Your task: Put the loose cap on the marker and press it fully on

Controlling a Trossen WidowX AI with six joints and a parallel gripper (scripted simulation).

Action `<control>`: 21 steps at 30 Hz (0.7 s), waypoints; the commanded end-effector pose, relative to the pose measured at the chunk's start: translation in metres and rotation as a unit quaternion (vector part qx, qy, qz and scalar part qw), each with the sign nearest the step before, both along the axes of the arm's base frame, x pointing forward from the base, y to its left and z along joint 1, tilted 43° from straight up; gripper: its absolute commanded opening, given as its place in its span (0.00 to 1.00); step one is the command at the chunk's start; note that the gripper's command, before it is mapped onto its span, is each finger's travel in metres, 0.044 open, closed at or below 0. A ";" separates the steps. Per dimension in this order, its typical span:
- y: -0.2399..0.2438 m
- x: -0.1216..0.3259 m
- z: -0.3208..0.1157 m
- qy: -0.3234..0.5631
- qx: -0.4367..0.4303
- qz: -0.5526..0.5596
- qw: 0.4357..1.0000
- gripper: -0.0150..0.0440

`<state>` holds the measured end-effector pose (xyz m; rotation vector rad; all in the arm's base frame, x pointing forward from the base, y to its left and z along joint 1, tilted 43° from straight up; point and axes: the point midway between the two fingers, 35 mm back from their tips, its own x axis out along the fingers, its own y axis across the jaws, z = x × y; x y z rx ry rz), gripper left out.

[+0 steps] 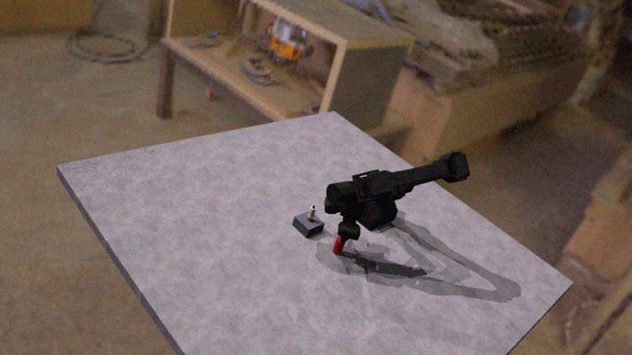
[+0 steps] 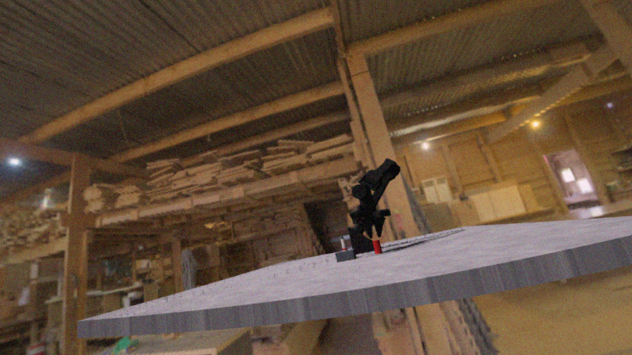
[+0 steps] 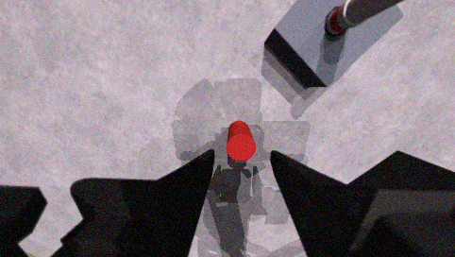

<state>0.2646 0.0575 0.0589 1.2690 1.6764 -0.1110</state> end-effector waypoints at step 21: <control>0.027 0.002 -0.028 0.002 0.003 -0.001 1.000 0.67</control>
